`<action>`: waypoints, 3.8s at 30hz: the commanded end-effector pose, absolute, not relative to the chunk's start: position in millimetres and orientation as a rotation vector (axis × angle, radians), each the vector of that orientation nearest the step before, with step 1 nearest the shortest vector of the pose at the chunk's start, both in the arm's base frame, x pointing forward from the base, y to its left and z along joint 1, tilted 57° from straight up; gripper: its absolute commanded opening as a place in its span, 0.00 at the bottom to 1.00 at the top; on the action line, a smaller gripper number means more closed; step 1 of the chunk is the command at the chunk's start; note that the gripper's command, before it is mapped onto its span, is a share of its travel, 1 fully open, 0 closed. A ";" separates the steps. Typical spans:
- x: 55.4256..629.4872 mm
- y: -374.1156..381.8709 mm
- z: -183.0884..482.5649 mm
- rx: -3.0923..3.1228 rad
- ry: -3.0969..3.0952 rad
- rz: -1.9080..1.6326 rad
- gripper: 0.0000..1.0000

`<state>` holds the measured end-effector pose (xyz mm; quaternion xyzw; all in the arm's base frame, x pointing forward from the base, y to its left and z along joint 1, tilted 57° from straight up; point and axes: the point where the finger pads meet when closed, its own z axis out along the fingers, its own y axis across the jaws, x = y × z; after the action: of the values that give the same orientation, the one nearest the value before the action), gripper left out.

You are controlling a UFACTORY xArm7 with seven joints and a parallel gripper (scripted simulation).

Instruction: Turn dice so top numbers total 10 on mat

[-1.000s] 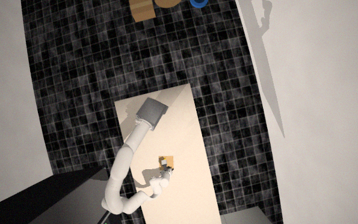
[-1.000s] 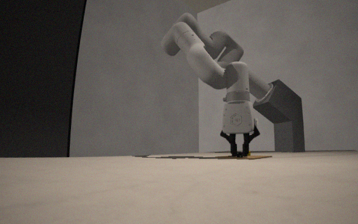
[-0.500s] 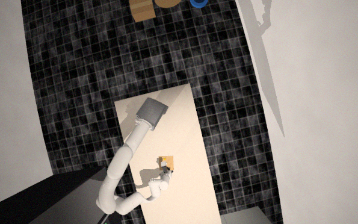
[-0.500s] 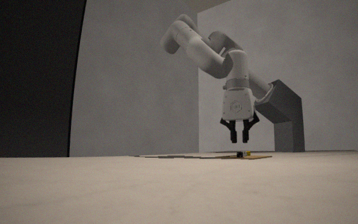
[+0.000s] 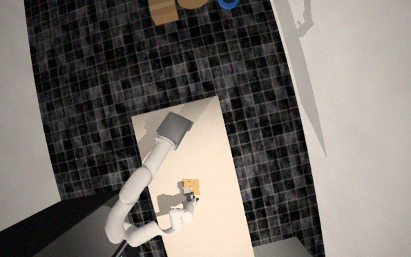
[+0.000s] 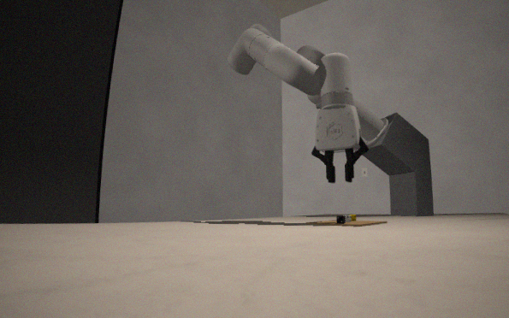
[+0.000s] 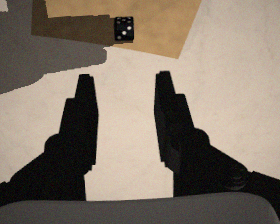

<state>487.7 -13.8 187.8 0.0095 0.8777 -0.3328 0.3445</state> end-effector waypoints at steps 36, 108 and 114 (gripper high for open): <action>463.2 12.2 210.6 0.022 2.278 -0.862 1.00; 438.1 36.7 233.1 0.022 2.278 -0.862 1.00; 438.1 36.7 233.1 0.022 2.278 -0.862 1.00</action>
<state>437.9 35.1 232.4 0.0094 0.8779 -0.3327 0.3443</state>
